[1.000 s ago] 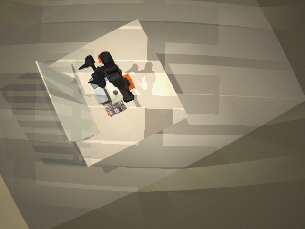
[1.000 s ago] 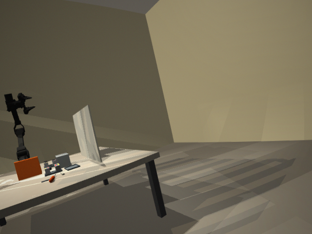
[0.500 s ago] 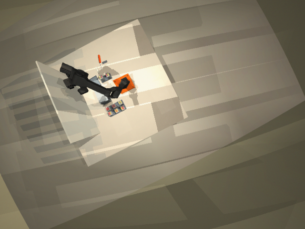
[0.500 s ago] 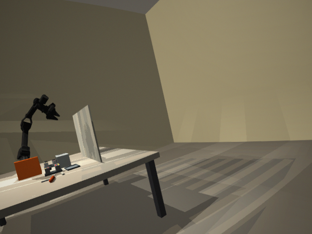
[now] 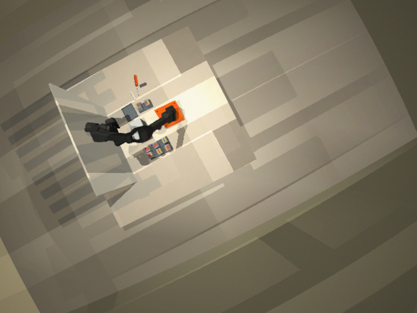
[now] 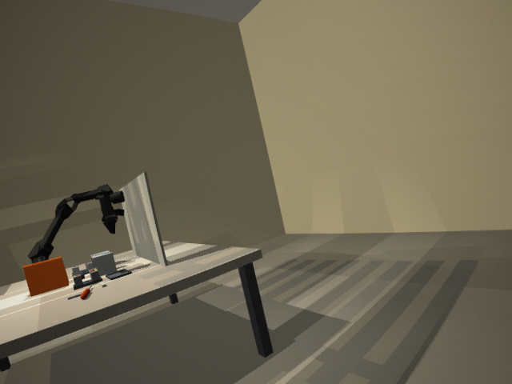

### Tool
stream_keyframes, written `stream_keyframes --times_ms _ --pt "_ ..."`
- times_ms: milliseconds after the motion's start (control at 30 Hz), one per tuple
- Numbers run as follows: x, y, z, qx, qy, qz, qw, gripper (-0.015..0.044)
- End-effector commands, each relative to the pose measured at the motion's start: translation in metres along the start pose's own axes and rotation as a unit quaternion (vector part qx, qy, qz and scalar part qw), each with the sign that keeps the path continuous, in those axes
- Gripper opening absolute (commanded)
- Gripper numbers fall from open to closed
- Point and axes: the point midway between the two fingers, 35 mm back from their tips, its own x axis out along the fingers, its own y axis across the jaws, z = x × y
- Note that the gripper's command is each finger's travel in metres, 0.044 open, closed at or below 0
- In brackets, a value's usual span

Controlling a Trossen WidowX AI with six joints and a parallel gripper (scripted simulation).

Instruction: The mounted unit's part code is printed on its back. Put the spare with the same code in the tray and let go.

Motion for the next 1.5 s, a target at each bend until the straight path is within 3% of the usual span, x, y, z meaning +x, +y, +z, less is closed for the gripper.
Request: stream_keyframes --times_ms 0,533,767,1100,1333,1467 --pt "-0.007 -0.006 -0.002 0.011 -0.004 -0.007 1.0 0.044" --pt "-0.007 -0.003 -0.002 0.006 -0.004 -0.007 1.0 0.044" --pt "0.004 0.088 -0.038 -0.195 0.004 -0.018 0.981 0.044" --pt "0.03 0.186 -0.137 -0.498 0.011 -0.012 0.867 0.044" --pt "0.049 0.212 -0.217 -0.676 0.007 0.006 0.737 0.044" --pt "0.051 0.212 -0.225 -0.692 0.006 0.009 0.722 0.044"
